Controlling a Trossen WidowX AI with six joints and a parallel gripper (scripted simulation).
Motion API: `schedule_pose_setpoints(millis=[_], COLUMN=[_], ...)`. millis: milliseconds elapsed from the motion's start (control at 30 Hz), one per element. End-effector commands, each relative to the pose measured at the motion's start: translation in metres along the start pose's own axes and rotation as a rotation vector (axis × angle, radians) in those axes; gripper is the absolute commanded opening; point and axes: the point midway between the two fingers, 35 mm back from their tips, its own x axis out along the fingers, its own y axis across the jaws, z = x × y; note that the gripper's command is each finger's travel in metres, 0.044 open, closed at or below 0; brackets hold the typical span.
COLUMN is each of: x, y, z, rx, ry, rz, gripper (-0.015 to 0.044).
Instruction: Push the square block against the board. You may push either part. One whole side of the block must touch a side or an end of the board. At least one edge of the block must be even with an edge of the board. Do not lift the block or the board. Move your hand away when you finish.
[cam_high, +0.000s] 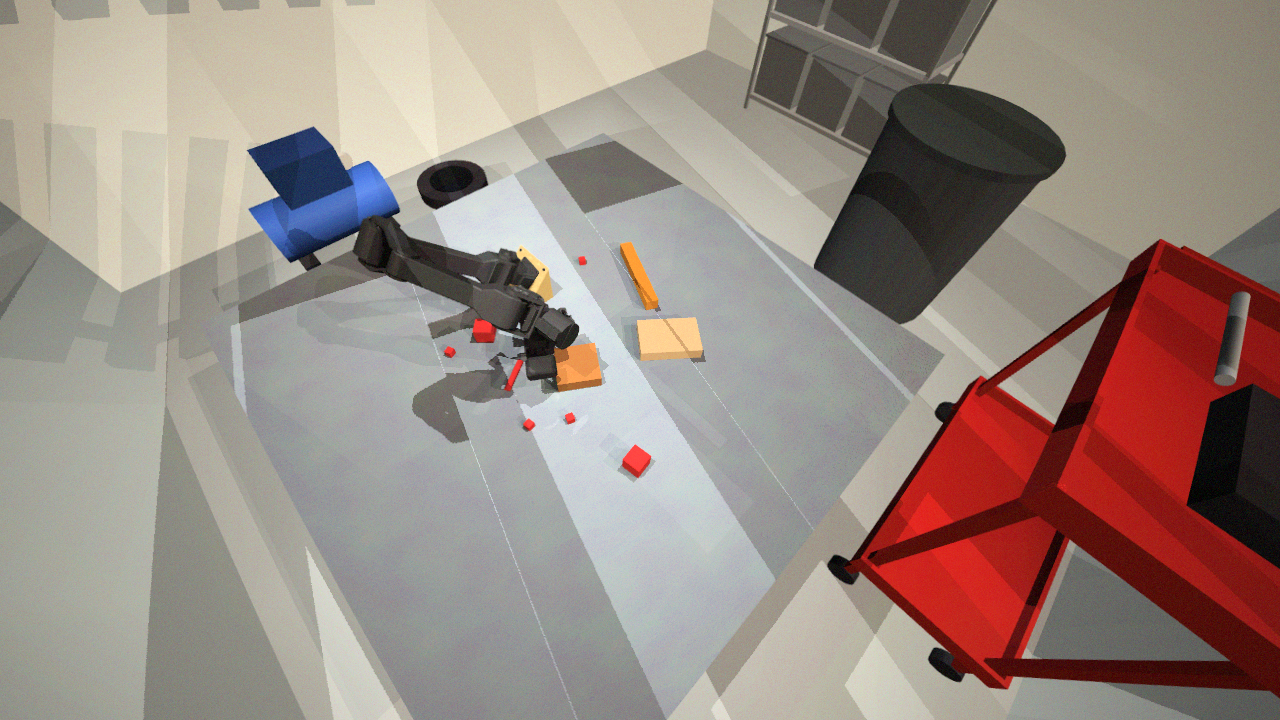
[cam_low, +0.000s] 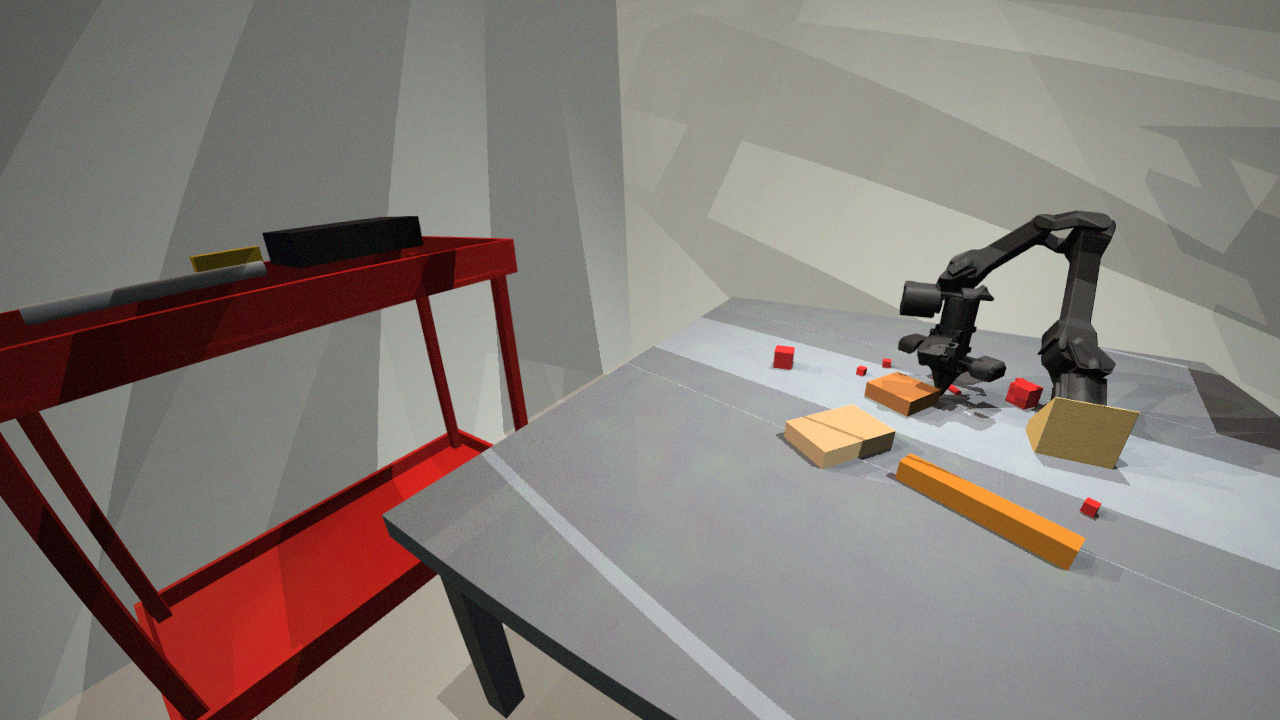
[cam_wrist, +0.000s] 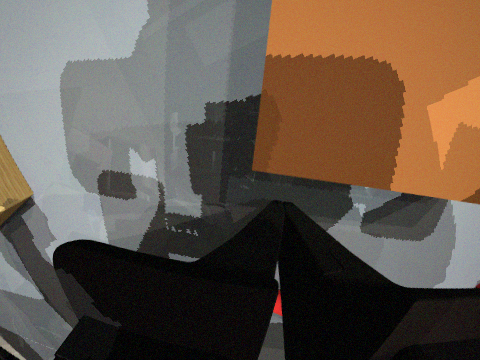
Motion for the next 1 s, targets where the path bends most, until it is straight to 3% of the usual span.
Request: schedule_pose_setpoints(millis=[0,967], x=[0.0,0.0], y=[-0.001,-0.003], z=[0.002,0.021], rx=[0.004,0.004], ry=[0.001,-0.002], rz=[-0.003,-0.001], gripper=[0.0,0.0])
